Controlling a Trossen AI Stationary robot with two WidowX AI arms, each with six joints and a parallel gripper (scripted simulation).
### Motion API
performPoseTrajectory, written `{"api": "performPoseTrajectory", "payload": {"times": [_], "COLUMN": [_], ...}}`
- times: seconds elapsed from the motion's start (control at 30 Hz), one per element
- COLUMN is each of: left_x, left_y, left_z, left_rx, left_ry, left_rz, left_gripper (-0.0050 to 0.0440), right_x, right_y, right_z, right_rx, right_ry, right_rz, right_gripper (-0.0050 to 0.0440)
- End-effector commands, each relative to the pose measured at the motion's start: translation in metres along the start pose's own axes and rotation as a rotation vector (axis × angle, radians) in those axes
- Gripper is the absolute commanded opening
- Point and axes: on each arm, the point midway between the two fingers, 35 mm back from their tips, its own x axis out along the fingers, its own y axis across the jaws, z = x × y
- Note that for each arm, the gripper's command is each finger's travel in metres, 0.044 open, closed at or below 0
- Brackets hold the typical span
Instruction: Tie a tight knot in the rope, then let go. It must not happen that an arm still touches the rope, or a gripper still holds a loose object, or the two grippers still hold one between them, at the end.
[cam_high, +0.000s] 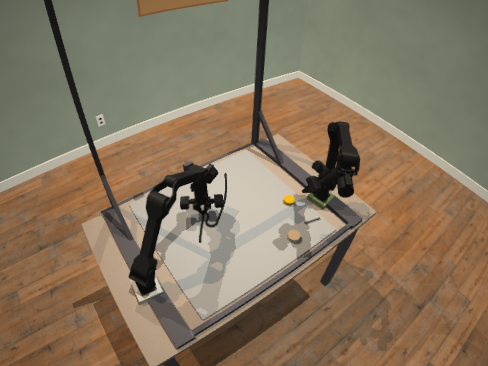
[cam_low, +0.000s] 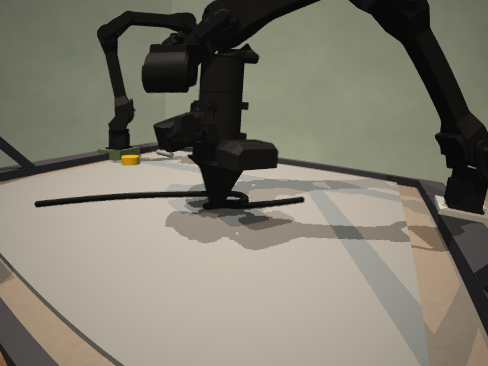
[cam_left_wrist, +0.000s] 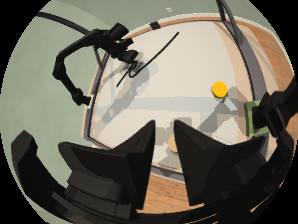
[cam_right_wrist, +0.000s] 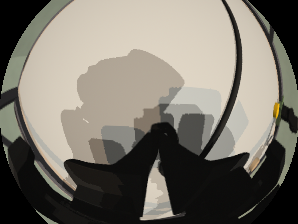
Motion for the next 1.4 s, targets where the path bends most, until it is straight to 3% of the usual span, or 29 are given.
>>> {"api": "performPoseTrajectory", "payload": {"times": [0.0, 0.13, 0.53, 0.6, 0.63, 1.0, 1.37], "left_x": [-0.002, -0.002, -0.002, -0.002, -0.002, -0.002, -0.002], "left_y": [0.001, 0.001, 0.001, 0.001, 0.001, 0.001, 0.001], "left_z": [0.002, 0.002, 0.002, 0.002, 0.002, 0.002, 0.002], "left_rx": [0.005, 0.005, 0.005, 0.005, 0.005, 0.005, 0.005], "left_ry": [0.004, 0.004, 0.004, 0.004, 0.004, 0.004, 0.004], "left_rz": [0.008, 0.008, 0.008, 0.008, 0.008, 0.008, 0.008], "left_gripper": [0.0085, 0.0085, 0.0085, 0.0085, 0.0085, 0.0085, 0.0085], "right_x": [-0.008, -0.008, -0.008, -0.008, -0.008, -0.035, -0.059], "right_y": [-0.007, -0.009, -0.009, -0.009, -0.009, -0.009, -0.009], "right_z": [0.008, 0.010, 0.010, 0.010, 0.010, 0.010, 0.009], "right_rx": [-0.002, -0.002, -0.002, -0.002, -0.002, -0.002, -0.002], "right_ry": [-0.021, -0.021, -0.021, -0.021, -0.021, -0.021, -0.021], "right_rz": [-0.010, -0.010, -0.010, -0.010, -0.010, -0.011, -0.011], "right_gripper": [0.0030, 0.0030, 0.0318, 0.0318, 0.0342, 0.0085, 0.0085]}}
